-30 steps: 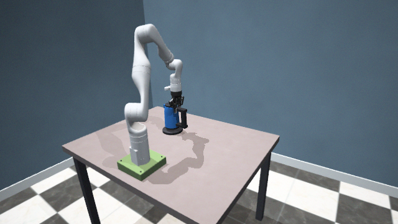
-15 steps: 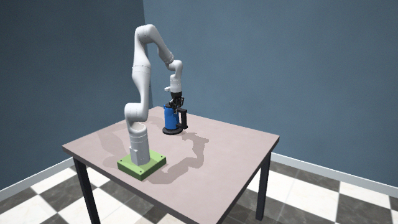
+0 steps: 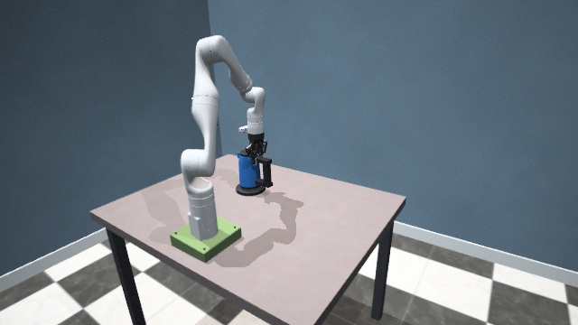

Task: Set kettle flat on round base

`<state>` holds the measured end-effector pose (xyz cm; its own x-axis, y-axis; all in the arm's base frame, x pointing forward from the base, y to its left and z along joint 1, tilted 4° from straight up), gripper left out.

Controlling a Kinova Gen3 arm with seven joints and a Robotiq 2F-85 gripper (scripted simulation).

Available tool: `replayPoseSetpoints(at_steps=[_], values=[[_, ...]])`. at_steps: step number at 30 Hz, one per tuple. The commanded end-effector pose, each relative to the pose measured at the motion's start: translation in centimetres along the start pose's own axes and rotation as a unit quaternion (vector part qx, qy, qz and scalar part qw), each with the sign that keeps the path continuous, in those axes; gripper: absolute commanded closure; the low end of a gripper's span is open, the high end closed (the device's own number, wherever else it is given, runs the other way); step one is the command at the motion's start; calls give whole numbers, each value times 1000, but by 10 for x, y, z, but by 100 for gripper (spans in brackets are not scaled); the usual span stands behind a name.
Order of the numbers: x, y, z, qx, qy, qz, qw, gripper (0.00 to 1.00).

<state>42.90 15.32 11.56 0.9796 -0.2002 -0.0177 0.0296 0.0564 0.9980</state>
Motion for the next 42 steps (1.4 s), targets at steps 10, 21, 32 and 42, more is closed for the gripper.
replayPoseSetpoints(at_steps=[10,21,32,42], values=[[0,1,0,1,0,1,1000,100],[0,-2,0,1,0,1,1000,100],[0,-2,0,1,0,1,1000,100],[0,-5,0,1,0,1,1000,100]])
Point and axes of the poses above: the point where the finger pads meet when closed, its own y axis back along the fingers, its own x axis across the jaws, z = x × y, the point moved 1 cm from there along y, back along the fingers, and after that the axes turned 15 degrees about -y, right-handed, at the moved point
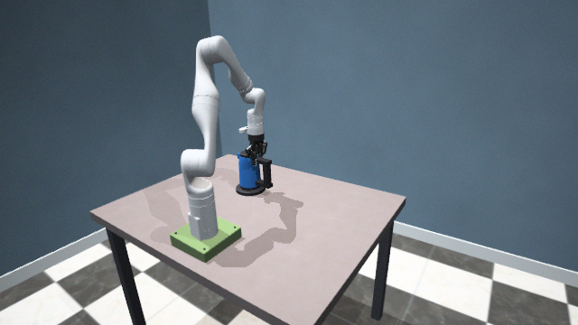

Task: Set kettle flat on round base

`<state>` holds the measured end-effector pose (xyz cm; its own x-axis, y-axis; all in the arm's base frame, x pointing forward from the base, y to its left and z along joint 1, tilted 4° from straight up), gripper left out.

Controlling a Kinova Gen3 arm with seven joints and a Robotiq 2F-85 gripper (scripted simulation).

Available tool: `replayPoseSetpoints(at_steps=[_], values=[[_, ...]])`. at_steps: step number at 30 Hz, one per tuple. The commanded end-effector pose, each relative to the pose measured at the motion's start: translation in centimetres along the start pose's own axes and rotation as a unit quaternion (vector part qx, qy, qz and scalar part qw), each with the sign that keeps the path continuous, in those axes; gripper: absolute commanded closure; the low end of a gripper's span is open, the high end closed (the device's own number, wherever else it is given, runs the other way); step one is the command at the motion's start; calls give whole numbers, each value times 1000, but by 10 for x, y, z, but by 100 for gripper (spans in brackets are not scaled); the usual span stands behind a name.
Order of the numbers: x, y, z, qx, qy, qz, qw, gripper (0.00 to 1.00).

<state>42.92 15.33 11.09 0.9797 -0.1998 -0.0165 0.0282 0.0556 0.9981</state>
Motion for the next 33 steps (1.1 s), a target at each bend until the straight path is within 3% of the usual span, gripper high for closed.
replayPoseSetpoints(at_steps=[1,33], values=[[0,0,0,0,0,0,1000,100],[0,-3,0,0,0,0,1000,100]])
Point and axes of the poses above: the point where the finger pads meet when closed, its own y axis back along the fingers, its own x axis across the jaws, z = x × y, the point moved 1 cm from there along y, back along the fingers, and after that the axes turned 15 degrees about -y, right-handed, at the moved point
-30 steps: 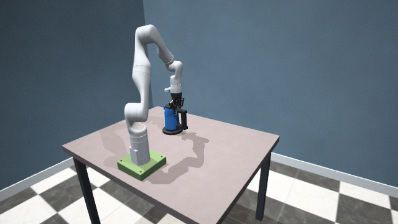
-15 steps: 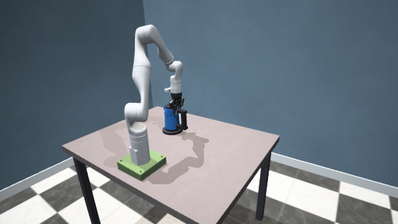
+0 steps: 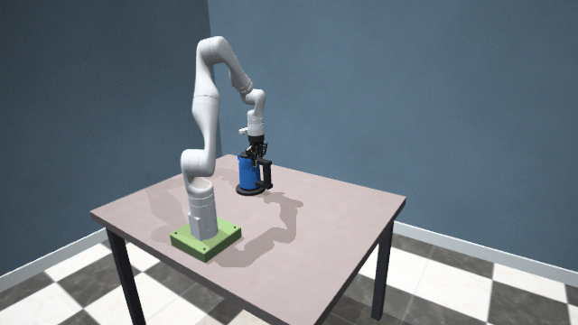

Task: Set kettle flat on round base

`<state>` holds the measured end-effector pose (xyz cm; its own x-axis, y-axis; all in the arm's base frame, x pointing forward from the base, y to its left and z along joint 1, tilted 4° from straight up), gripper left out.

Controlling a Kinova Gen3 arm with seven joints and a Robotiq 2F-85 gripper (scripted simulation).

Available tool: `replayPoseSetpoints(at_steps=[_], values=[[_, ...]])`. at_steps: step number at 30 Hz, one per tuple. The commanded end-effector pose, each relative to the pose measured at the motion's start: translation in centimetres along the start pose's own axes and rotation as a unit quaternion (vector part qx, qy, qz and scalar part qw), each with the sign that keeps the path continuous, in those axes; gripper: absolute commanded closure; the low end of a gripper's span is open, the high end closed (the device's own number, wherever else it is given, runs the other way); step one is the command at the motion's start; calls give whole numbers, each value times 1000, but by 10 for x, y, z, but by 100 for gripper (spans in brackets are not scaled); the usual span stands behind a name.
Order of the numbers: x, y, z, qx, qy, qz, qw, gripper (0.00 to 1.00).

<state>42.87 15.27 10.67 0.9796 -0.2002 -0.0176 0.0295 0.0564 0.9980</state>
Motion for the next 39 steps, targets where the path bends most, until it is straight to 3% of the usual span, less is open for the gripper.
replayPoseSetpoints(at_steps=[1,4,5,39], values=[[0,1,0,1,0,1,1000,100],[0,1,0,1,0,1,1000,100],[0,1,0,1,0,1,1000,20],[0,1,0,1,0,1,1000,20]])
Point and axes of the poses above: the point where the finger pads meet when closed, its own y axis back along the fingers, its own x axis across the jaws, z = x × y, the point moved 1 cm from there along y, back along the fingers, and after that the axes turned 15 degrees about -y, right-handed, at the moved point
